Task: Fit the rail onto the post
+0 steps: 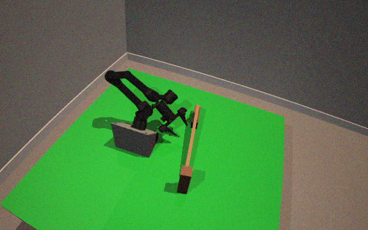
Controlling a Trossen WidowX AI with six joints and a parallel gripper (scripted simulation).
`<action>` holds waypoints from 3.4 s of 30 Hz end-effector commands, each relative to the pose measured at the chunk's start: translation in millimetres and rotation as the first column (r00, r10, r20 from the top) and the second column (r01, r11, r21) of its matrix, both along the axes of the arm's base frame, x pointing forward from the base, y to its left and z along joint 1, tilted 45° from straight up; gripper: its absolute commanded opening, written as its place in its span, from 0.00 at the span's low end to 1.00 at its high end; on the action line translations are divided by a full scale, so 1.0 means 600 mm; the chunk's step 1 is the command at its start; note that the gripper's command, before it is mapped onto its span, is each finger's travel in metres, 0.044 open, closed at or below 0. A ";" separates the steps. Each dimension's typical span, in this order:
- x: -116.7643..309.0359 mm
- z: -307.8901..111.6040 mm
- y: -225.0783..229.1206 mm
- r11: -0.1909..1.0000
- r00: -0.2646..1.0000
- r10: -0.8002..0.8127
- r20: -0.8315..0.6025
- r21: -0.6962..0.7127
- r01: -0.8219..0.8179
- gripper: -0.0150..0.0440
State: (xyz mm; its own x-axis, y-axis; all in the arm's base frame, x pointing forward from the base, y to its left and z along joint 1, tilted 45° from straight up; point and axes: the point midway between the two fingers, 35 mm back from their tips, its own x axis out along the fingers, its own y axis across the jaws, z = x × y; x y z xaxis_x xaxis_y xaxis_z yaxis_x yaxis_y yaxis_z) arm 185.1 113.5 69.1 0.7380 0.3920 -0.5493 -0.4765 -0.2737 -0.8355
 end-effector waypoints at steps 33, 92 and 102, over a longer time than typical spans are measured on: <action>0.191 -0.131 -0.166 0.977 0.562 0.176 -0.808 0.212 0.000 1.00; 0.204 -0.259 -0.128 0.932 0.525 0.262 -0.810 0.353 0.078 0.82; 0.204 -0.259 -0.128 0.932 0.525 0.262 -0.810 0.353 0.078 0.38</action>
State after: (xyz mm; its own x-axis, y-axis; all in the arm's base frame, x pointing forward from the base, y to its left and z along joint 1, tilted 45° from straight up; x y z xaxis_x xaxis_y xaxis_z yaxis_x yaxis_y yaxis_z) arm 306.9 36.5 -86.4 -0.0508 0.6936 -0.7186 -0.9789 -0.1771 -0.1017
